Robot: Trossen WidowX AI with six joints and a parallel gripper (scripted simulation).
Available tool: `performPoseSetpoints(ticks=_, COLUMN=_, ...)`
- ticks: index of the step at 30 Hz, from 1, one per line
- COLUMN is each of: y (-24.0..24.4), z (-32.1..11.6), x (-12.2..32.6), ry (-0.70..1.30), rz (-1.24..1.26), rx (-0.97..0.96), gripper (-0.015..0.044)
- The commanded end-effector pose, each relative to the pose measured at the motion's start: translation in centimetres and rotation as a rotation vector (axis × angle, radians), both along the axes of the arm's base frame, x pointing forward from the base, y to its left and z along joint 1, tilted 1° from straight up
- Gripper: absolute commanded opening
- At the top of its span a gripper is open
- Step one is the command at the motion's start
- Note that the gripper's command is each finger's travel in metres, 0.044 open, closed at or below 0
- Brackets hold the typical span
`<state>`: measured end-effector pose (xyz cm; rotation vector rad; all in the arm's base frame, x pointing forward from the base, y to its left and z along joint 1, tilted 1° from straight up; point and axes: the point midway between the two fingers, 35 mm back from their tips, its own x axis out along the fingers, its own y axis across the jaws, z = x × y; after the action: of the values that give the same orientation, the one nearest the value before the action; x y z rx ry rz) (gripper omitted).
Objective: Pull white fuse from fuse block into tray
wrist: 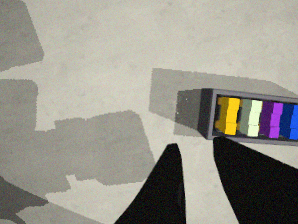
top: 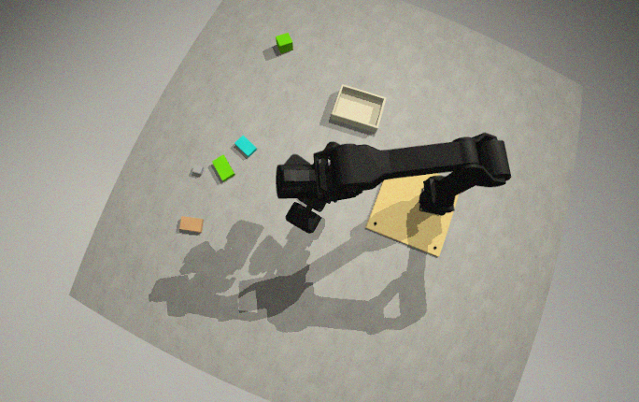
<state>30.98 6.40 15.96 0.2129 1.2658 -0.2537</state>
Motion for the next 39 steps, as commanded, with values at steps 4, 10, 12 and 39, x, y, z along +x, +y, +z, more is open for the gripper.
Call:
performPoseSetpoints(ticks=4, y=-6.6, z=-5.2, x=-2.0, ry=0.253, rz=-0.229, rx=0.119, gripper=0.0074)
performPoseSetpoints(ticks=10, y=-6.6, z=-5.2, x=-2.0, ry=0.253, rz=-0.229, rx=0.119, gripper=0.0074)
performPoseSetpoints(ticks=12, y=-6.2, z=-5.2, x=-1.9, ry=0.253, rz=-0.229, rx=0.119, gripper=0.0074)
performPoseSetpoints(ticks=39, y=-6.2, z=-7.6, x=-1.7, ry=0.253, rz=-0.229, rx=0.119, gripper=0.0074)
